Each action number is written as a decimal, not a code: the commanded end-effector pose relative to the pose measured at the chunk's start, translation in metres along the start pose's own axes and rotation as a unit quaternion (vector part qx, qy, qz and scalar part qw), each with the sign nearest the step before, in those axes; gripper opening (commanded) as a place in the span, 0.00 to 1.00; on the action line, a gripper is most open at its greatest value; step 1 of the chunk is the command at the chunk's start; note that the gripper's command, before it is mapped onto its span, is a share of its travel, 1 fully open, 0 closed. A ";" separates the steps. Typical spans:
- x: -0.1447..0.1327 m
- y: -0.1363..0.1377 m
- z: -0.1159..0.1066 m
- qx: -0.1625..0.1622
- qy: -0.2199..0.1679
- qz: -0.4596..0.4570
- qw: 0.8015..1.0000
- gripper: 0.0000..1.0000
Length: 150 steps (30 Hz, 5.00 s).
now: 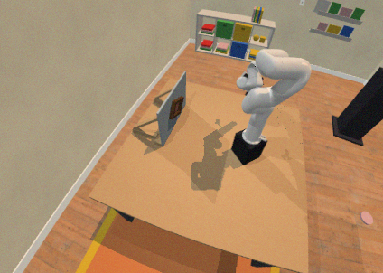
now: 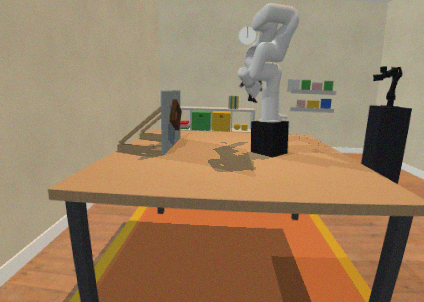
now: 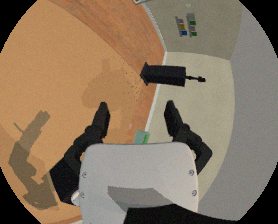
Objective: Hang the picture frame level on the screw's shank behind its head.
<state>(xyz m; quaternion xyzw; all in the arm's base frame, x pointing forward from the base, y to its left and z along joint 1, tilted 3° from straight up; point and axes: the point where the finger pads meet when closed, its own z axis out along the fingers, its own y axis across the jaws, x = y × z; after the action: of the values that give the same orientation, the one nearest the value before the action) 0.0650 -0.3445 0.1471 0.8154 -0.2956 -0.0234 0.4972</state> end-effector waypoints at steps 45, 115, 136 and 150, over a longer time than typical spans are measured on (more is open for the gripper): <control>0.229 -0.169 -0.129 -0.105 0.578 -0.225 0.777 1.00; 0.164 -0.344 -0.329 0.158 0.837 -0.155 0.501 0.50; 0.164 -0.344 -0.329 0.158 0.837 -0.155 0.501 0.50; 0.165 -0.344 -0.329 0.157 0.837 -0.155 0.501 0.50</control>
<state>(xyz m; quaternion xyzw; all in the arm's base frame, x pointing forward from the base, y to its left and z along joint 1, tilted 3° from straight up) 0.4675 -0.0515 0.0703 0.5530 0.3909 0.6395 0.3639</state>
